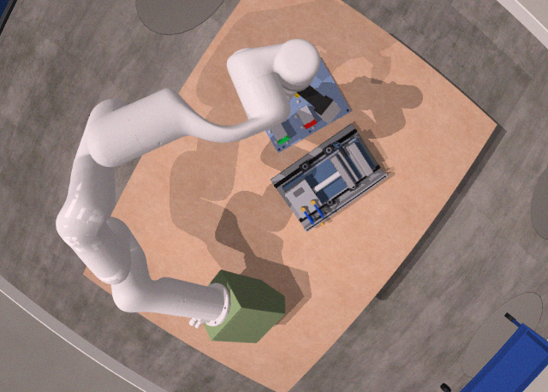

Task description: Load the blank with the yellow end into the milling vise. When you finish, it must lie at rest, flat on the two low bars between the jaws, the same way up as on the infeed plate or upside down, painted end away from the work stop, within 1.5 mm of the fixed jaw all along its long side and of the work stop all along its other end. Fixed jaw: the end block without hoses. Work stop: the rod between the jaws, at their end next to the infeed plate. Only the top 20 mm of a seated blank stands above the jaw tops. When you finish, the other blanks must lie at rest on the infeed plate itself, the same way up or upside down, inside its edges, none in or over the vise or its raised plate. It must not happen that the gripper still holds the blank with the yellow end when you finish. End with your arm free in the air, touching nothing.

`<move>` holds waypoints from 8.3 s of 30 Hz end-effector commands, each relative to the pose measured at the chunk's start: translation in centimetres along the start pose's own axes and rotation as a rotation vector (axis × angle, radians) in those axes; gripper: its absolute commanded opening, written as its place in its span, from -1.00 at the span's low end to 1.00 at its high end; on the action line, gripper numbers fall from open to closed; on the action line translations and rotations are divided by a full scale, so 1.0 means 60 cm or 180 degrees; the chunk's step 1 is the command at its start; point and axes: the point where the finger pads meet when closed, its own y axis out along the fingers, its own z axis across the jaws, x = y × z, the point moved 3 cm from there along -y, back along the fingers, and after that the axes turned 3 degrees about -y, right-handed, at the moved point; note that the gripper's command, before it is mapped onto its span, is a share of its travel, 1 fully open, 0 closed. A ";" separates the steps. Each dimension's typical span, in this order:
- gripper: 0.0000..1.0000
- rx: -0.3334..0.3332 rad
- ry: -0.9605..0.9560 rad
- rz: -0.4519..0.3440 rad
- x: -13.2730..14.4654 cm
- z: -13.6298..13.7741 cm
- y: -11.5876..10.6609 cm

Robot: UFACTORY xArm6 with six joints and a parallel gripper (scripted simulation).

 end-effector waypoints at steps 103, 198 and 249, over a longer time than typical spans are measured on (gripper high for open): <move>-1.00 -0.0009 0.1083 0.0007 -0.313 0.107 0.006; -1.00 -0.0009 0.1083 0.0009 -0.438 0.151 0.009; -1.00 -0.0009 0.1083 0.0009 -0.435 0.150 0.055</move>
